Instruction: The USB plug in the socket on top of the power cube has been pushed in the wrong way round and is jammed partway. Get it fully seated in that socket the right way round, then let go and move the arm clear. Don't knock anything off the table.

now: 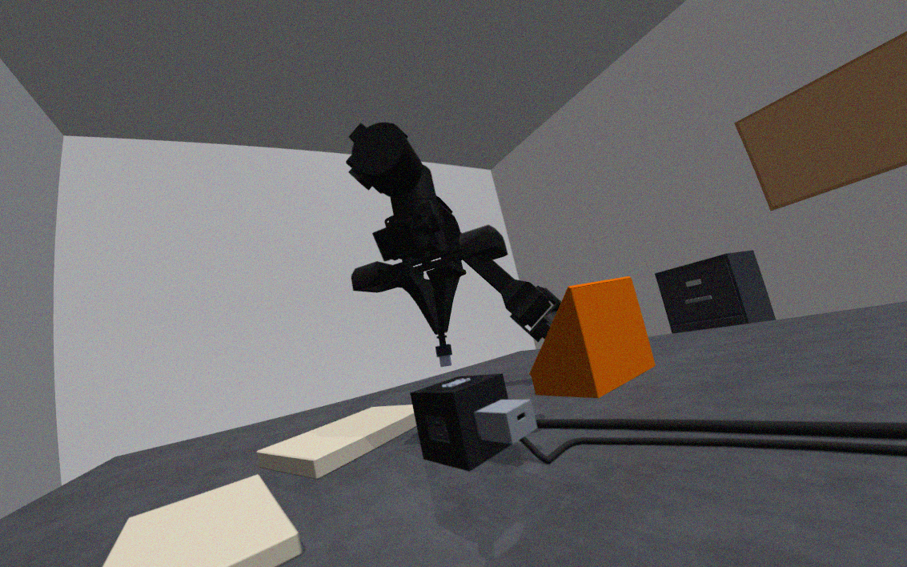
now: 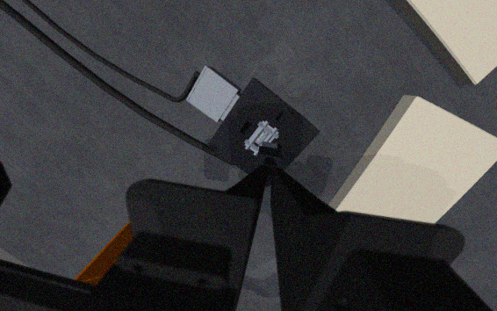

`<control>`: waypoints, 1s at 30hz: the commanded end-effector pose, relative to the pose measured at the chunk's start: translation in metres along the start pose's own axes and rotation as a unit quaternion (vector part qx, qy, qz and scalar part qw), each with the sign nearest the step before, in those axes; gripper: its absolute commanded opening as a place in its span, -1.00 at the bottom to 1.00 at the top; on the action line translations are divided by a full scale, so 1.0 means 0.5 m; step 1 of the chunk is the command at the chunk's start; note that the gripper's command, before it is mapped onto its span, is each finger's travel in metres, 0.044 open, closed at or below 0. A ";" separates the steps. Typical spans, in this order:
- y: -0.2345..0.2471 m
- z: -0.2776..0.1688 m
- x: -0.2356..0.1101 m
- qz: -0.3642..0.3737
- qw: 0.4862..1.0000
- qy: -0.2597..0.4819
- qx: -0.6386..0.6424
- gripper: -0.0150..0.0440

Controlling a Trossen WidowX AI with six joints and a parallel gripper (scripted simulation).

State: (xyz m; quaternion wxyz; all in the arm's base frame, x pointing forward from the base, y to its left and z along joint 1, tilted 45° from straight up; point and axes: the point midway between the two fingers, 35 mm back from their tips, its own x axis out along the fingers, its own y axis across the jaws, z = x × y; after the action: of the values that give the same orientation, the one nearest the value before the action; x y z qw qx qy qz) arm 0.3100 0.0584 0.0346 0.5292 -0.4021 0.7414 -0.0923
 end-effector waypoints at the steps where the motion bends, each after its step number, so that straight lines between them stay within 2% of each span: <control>1: 0.000 0.000 0.000 0.000 0.998 0.000 0.057 -0.49; 15: 0.000 0.000 0.000 0.000 0.971 0.000 0.238 -0.49; 30: 0.000 0.000 0.000 0.000 0.906 0.000 0.422 -0.49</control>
State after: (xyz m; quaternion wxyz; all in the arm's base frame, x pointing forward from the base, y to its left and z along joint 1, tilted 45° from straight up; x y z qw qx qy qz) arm 0.3100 0.0583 0.0346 0.6428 -0.1690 0.6496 -0.3691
